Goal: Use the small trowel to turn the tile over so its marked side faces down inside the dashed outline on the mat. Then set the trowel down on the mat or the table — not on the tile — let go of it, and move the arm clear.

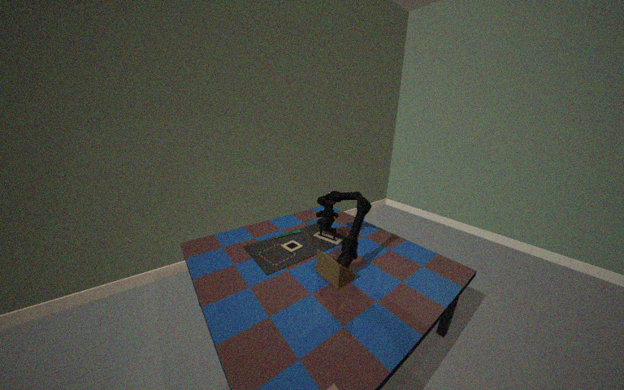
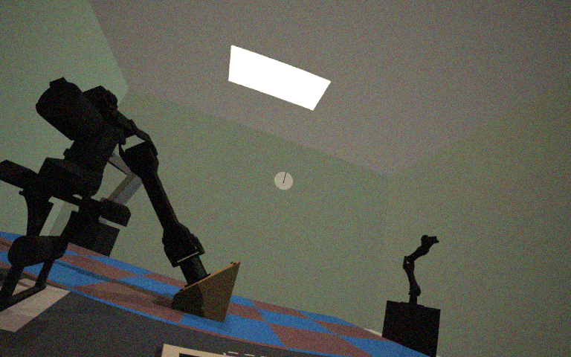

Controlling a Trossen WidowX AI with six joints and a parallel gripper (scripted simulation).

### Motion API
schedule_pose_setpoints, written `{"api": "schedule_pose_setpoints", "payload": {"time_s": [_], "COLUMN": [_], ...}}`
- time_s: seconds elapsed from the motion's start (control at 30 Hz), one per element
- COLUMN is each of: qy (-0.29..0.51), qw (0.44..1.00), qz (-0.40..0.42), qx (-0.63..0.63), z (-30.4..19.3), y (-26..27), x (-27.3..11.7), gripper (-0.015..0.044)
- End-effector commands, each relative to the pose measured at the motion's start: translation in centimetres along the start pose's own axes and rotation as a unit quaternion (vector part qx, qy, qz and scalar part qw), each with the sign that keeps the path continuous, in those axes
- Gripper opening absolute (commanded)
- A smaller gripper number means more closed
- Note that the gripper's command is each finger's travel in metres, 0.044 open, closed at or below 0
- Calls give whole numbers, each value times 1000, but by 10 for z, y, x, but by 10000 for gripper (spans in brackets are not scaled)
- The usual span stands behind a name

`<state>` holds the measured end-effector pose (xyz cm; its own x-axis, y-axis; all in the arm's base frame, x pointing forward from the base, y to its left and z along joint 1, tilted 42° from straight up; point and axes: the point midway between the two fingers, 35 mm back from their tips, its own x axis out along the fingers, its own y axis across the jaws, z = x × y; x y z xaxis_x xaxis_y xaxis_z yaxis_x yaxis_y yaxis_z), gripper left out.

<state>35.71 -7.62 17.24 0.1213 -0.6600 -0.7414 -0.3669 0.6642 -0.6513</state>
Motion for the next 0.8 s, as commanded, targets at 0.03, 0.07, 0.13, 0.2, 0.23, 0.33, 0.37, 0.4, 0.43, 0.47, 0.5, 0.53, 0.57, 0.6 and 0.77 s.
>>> {"api": "schedule_pose_setpoints", "payload": {"time_s": [0.03, 0.07, 0.13, 0.2, 0.23, 0.33, 0.37, 0.4, 0.43, 0.47, 0.5, 0.53, 0.57, 0.6, 0.77], "qy": [3, 3, 3, 3, 3, 3, 3, 3, 3, 3, 3, 3, 3, 3, 3], "qw": [1000, 1000, 1000, 1000, 1000, 1000, 1000, 999, 999, 998, 996, 995, 994, 992, 980], "qz": [-1, -1, -1, -1, -1, -1, -1, -1, -1, -1, -1, -1, -1, -1, 0], "qx": [-1, -1, -1, -1, -1, -11, -24, -39, -54, -69, -84, -99, -114, -129, -200], "z": [-1, -1, -1, -1, -1, -1, -1, -1, -1, -1, -1, -1, -1, -1, -1], "y": [0, 0, 0, 0, 0, 0, 0, 0, 0, 0, 0, 0, 0, 0, 0], "x": [2, 2, 2, 2, 2, 2, 2, 2, 2, 2, 2, 2, 2, 2, 2], "gripper": [130, 130, 130, 130, 130, 130, 130, 130, 130, 130, 130, 130, 130, 130, 130]}}
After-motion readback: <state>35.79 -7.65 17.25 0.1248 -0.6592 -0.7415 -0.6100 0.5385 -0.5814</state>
